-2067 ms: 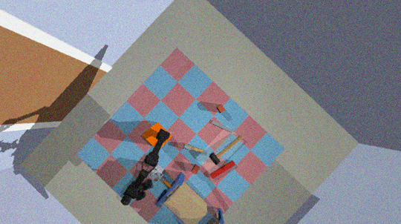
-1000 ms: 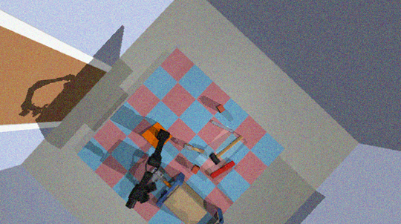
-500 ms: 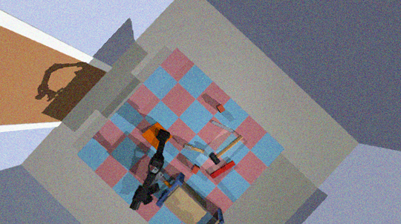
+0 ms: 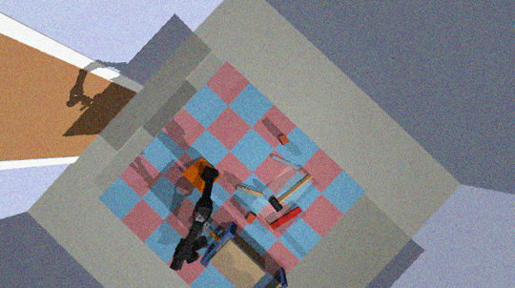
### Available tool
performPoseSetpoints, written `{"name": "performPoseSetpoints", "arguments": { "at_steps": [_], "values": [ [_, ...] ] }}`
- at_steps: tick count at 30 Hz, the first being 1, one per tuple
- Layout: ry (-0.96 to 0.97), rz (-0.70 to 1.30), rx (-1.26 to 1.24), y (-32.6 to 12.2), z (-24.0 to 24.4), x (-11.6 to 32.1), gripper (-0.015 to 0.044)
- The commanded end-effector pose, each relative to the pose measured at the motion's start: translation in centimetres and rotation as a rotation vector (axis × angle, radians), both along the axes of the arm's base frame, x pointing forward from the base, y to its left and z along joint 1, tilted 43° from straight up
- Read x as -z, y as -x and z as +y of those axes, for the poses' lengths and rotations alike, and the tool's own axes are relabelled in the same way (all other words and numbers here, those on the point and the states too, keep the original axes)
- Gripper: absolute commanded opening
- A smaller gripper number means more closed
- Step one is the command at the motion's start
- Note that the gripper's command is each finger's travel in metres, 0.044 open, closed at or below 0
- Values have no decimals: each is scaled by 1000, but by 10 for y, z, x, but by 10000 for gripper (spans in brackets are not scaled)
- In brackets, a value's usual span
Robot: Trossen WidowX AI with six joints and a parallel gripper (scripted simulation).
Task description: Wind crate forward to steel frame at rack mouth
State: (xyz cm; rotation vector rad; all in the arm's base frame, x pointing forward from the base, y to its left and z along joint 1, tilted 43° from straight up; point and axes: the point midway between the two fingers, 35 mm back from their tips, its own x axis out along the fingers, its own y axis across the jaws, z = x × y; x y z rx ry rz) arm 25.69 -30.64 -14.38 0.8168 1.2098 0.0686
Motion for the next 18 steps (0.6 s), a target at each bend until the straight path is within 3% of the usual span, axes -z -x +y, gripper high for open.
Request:
{"name": "performPoseSetpoints", "arguments": {
  "at_steps": [1,18],
  "values": [
    [-25,-20,-9,-14,13,-9,0],
    [-27,-20,-9,-25,28,-21,0]
  ]
}}
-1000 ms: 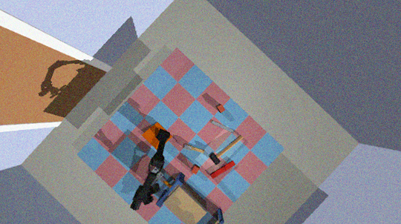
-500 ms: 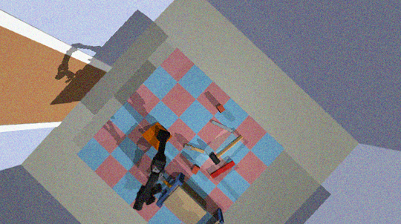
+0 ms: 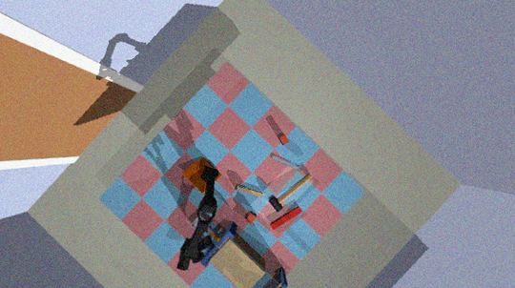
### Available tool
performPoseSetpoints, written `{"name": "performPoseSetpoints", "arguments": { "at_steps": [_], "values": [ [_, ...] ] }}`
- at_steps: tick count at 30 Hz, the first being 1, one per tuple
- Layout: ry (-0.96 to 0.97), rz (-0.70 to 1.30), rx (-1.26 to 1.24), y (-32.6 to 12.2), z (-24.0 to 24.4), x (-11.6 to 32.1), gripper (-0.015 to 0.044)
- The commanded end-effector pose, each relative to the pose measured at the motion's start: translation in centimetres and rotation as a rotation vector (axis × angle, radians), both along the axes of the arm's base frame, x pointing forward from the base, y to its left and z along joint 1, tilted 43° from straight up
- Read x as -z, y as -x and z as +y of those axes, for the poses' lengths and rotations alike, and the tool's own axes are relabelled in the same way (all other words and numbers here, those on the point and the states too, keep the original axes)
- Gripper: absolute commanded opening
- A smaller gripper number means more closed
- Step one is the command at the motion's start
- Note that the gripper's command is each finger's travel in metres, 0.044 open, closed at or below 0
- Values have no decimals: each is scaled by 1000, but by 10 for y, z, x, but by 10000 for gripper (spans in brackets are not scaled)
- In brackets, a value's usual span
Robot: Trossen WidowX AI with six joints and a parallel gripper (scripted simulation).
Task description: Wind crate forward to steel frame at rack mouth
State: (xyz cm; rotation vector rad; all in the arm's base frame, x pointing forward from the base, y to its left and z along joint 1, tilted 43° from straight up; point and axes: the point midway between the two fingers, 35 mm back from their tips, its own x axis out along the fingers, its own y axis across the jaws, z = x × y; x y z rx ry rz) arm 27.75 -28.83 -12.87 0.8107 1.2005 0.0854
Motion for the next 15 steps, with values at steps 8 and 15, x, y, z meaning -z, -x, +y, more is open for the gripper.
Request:
{"name": "performPoseSetpoints", "arguments": {
  "at_steps": [8,15],
  "values": [
    [-25,-6,2,-9,17,-12,0],
    [-26,-6,2,-12,24,-18,0]
  ]
}}
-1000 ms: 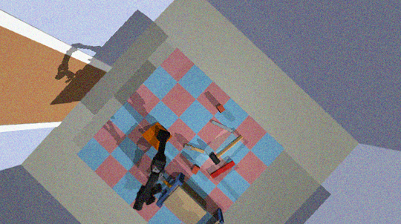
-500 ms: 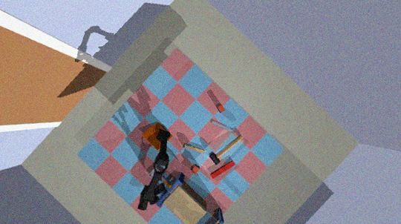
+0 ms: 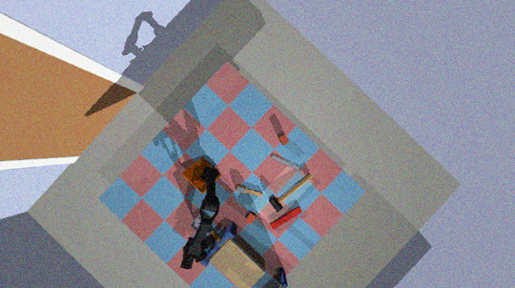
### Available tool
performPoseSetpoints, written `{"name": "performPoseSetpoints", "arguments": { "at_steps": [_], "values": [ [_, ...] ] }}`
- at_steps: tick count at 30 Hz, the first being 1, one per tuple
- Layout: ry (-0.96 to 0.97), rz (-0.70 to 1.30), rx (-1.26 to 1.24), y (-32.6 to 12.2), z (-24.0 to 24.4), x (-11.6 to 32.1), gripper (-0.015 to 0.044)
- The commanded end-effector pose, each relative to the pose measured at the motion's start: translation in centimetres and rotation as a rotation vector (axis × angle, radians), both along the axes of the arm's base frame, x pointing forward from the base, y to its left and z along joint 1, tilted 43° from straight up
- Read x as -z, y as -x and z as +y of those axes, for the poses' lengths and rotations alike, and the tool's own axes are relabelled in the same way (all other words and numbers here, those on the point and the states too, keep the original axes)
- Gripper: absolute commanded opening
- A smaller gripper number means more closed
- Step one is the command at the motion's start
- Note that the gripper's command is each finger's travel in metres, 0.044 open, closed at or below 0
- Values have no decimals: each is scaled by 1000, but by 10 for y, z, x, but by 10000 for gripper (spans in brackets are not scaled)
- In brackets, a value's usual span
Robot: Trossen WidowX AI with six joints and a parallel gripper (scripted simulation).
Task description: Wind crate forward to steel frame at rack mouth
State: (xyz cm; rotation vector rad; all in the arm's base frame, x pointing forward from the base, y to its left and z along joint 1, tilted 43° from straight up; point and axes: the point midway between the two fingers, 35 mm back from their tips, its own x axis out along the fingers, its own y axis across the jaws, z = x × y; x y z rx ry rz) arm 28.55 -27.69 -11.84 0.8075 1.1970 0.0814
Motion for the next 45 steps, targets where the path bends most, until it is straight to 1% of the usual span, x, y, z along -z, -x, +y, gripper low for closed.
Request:
{"name": "performPoseSetpoints", "arguments": {
  "at_steps": [1,45],
  "values": [
    [-31,-3,0,-4,13,-8,0],
    [-35,-2,0,-2,55,-44,0]
  ]
}}
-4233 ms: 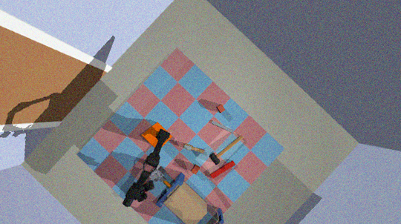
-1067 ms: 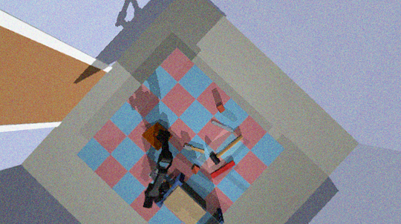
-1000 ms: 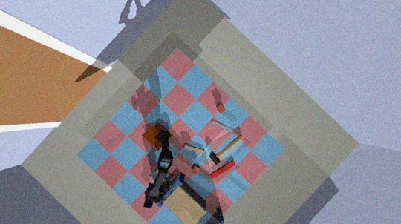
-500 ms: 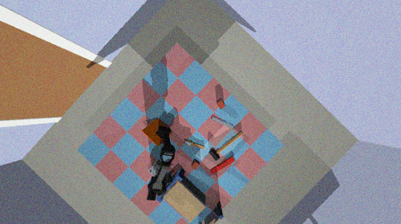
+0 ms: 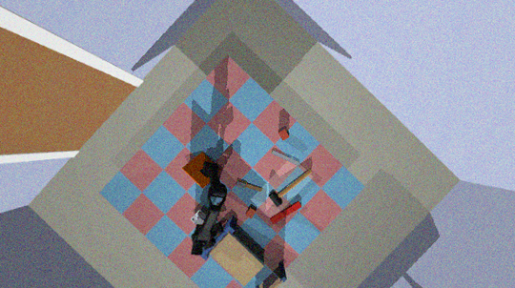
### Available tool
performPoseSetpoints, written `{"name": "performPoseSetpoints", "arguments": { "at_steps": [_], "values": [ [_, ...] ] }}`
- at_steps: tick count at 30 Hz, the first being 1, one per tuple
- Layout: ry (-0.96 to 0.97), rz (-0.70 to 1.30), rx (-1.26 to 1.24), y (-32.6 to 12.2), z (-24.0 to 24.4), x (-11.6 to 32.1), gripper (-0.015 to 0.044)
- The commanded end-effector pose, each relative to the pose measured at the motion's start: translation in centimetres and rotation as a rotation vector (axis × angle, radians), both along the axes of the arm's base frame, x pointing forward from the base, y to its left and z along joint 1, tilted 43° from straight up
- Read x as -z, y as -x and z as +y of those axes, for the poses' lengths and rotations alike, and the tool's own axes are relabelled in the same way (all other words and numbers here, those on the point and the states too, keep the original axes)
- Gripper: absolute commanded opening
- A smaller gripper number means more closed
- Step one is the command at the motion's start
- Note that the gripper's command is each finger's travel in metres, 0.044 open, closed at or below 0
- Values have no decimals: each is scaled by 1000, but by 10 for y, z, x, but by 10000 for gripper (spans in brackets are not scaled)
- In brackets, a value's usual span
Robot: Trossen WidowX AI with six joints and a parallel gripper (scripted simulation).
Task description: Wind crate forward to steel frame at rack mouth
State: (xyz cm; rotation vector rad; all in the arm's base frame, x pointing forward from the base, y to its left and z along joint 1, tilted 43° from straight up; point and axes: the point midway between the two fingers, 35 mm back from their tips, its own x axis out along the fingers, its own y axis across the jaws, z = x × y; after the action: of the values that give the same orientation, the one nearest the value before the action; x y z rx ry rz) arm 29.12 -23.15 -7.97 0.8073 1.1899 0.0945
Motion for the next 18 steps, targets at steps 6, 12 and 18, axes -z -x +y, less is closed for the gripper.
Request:
{"name": "performPoseSetpoints", "arguments": {
  "at_steps": [6,12,18],
  "values": [
    [-30,9,6,7,15,-10,0],
    [-30,9,6,10,21,-14,0],
    [-31,9,6,14,26,-19,0]
  ]
}}
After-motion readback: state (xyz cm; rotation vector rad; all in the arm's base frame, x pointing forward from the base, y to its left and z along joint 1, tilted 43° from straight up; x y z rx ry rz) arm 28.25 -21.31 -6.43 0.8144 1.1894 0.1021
